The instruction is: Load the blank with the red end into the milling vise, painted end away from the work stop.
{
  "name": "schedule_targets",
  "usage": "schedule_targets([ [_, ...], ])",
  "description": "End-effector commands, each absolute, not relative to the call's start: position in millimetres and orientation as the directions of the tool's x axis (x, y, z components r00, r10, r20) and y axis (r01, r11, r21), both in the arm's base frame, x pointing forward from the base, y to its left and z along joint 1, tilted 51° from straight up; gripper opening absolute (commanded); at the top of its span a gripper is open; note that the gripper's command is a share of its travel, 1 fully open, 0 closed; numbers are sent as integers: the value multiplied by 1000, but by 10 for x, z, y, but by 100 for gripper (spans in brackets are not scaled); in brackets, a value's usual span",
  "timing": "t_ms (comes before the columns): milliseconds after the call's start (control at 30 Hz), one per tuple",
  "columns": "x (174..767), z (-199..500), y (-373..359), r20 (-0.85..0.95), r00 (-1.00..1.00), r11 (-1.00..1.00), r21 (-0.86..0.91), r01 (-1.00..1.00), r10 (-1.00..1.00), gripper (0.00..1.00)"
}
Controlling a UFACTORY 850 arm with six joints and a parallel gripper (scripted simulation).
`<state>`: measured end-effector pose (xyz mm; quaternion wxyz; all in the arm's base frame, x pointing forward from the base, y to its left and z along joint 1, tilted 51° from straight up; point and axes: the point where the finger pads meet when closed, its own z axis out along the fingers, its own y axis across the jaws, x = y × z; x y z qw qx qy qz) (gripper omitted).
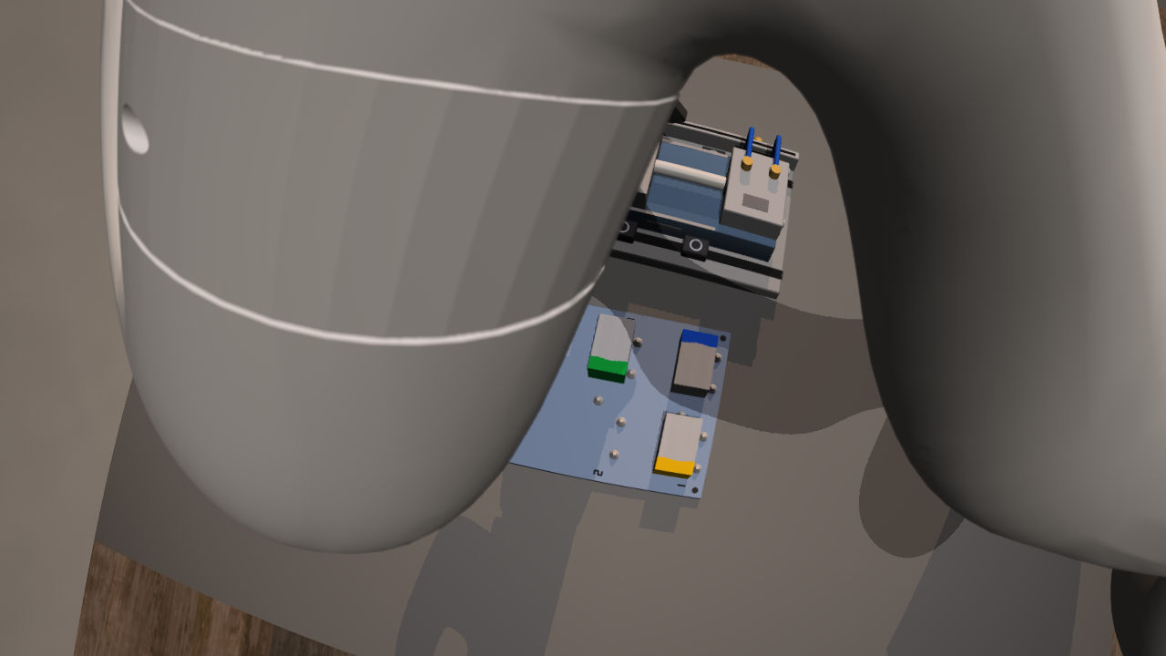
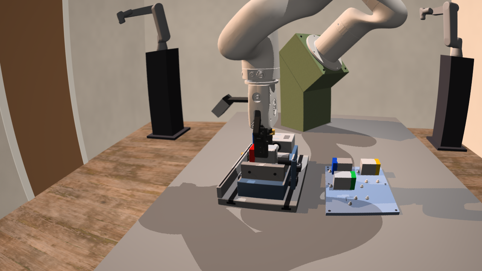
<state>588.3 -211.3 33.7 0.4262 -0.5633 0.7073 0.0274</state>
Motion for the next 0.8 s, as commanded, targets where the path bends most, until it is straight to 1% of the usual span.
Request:
schedule_targets([
  [0, 5886, 342, -2121, -633, -2, 364, -442, -819, -774, 0],
  [767, 5897, 329, -2111, -633, -2, 364, -442, -819, -774, 0],
])
